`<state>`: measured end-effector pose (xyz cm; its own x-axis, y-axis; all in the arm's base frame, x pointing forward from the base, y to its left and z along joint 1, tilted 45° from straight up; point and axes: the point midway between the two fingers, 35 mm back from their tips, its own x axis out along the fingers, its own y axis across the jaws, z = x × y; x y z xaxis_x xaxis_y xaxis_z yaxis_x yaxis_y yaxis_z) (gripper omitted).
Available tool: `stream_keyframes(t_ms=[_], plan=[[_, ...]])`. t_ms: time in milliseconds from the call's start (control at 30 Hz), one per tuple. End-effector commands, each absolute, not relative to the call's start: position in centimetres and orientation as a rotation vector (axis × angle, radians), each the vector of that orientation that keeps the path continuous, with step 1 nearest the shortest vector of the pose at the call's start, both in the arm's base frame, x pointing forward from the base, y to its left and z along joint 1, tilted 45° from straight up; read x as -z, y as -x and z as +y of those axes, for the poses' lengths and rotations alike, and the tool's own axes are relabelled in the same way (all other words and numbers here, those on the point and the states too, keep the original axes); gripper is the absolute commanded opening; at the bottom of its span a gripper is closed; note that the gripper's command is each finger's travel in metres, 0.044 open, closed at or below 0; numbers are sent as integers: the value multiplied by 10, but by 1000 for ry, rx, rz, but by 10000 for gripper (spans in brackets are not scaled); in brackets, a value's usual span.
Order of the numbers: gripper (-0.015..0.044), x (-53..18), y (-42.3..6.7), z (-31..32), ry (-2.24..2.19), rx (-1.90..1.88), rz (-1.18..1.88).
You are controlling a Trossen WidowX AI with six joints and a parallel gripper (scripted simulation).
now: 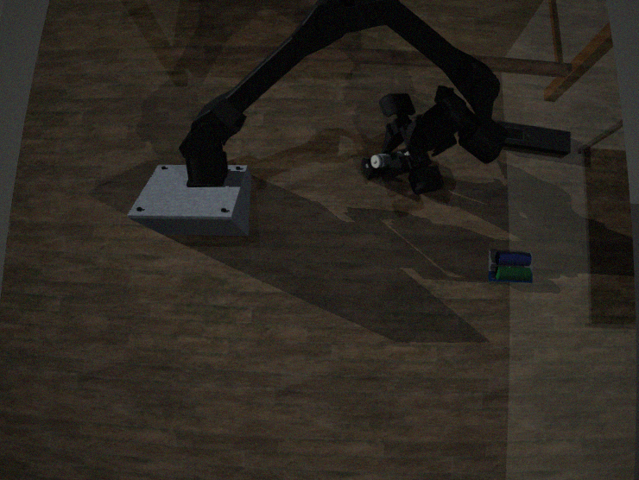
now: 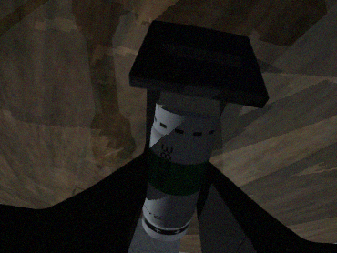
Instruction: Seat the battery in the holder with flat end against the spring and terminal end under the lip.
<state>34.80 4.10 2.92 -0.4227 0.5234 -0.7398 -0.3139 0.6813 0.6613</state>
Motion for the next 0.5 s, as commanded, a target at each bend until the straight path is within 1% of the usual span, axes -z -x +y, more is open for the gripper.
stream_keyframes(t_ms=[0, 467], plan=[[86, -29, -352, 43, -166, -937, 1778], [86, -31, -359, 45, -165, -932, 1772]])
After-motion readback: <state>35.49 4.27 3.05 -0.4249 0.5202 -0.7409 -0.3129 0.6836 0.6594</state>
